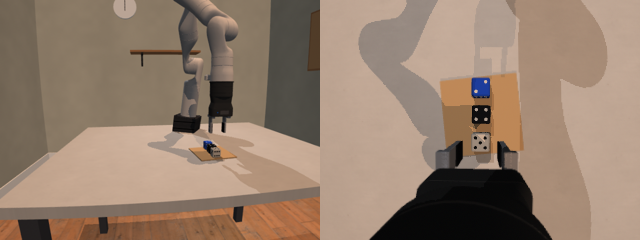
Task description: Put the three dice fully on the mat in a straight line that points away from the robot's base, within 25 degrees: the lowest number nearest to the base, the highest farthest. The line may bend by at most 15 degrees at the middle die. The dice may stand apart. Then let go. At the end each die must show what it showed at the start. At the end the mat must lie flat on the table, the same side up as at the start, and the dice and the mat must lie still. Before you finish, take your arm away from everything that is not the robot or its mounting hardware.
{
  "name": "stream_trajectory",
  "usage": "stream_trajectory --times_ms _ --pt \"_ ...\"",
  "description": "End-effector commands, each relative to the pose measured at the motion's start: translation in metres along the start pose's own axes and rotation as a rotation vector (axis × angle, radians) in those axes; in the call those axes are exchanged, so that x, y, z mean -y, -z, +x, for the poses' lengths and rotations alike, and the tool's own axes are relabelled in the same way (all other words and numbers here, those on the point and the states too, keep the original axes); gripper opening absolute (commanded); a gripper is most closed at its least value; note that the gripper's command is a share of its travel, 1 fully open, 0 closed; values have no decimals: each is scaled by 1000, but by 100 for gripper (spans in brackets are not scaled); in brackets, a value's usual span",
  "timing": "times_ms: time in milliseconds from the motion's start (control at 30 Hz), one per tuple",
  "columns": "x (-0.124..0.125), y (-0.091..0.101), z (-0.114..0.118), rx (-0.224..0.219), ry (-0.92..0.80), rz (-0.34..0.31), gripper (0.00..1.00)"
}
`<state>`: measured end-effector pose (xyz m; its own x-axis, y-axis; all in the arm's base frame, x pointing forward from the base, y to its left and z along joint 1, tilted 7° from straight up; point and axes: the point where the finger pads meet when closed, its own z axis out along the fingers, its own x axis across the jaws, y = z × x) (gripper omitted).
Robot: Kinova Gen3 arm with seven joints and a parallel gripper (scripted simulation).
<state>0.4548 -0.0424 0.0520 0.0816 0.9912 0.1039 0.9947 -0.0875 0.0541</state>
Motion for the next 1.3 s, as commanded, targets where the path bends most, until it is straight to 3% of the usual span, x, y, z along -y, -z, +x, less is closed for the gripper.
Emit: stream_trajectory --times_ms 0,33,800,1133,1267 --pt "-1 2 -2 2 -2 -5 87" --pt "-1 2 -2 2 -2 -5 100" --pt "-1 4 -2 2 -2 -5 100" --pt "-1 30 -1 2 -2 -5 100" --pt "-1 52 -1 2 -2 -5 100"
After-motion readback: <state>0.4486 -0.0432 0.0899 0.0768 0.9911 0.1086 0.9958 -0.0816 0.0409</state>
